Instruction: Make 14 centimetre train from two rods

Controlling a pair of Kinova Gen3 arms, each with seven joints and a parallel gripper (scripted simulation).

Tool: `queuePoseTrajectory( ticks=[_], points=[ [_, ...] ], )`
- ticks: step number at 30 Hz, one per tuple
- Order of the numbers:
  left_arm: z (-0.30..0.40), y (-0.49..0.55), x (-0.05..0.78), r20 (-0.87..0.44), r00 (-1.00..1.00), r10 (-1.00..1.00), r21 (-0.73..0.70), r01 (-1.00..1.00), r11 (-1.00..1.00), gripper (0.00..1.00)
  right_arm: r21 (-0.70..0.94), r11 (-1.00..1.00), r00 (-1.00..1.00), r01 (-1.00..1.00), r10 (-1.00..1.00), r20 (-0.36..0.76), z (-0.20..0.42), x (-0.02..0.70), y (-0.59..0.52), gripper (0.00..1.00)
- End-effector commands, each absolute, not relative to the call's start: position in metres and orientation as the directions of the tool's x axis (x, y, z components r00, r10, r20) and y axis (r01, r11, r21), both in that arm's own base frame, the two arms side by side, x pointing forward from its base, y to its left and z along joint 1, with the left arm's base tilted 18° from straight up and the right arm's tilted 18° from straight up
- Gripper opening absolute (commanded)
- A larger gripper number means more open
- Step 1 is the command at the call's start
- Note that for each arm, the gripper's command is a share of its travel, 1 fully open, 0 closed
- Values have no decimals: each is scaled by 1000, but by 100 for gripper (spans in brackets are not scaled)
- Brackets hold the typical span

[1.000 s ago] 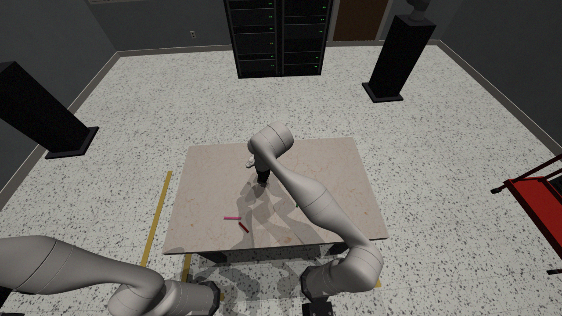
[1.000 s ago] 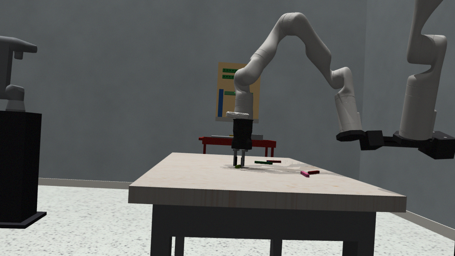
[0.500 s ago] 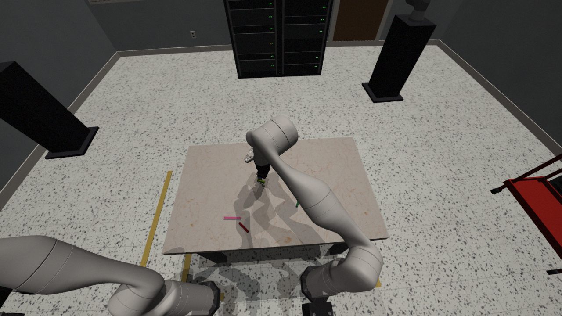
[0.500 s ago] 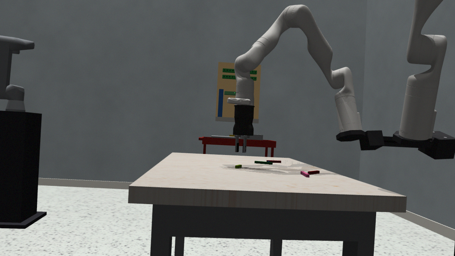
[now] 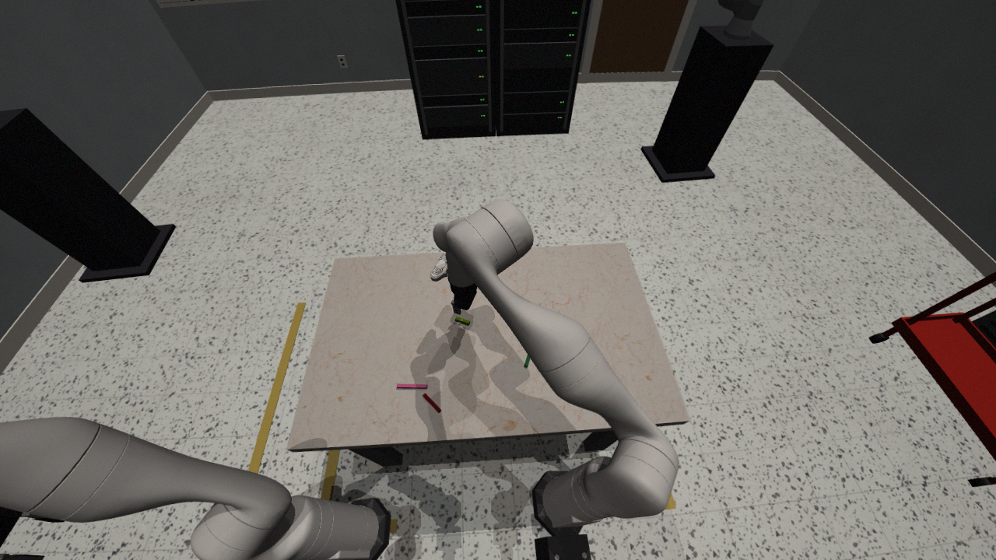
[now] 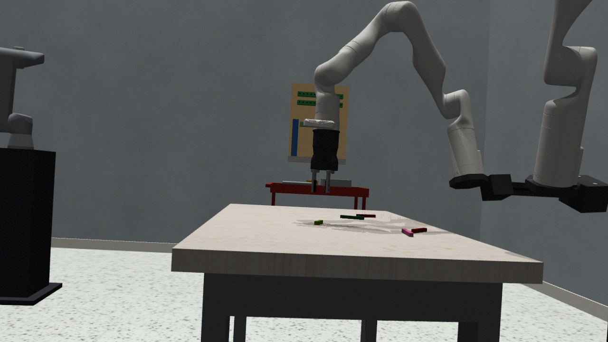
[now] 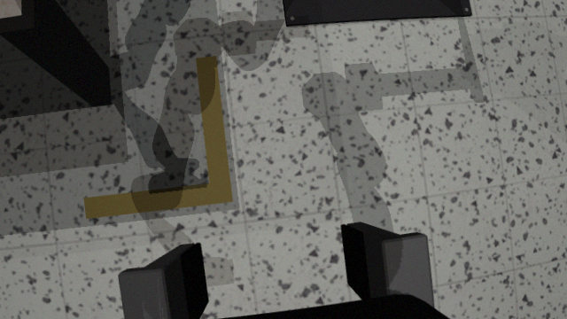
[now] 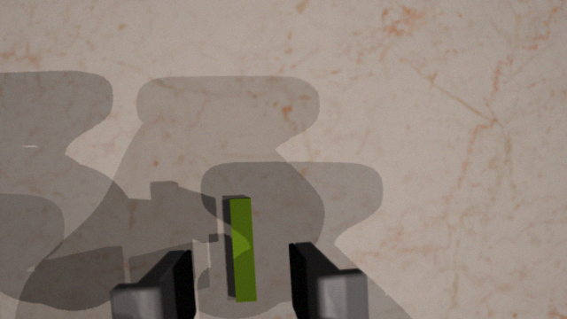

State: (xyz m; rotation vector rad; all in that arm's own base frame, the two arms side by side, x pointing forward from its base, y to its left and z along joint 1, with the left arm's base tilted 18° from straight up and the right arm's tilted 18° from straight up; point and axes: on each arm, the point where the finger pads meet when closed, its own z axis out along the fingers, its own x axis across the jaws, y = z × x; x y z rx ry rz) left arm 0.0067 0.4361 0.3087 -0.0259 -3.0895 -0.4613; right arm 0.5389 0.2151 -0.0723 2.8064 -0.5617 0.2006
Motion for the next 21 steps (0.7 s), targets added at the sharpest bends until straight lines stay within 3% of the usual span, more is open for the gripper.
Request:
queuePoseTrajectory(
  ticks=[1,21],
  points=[
    [309,437,8,16,-1000,17,293,21,956,100,235,-888,914,-395,-356,192,-69,540,216,100],
    [309,437,8,16,-1000,17,293,21,956,100,242,-903,931,-354,-317,179,-80,516,240,100]
  ],
)
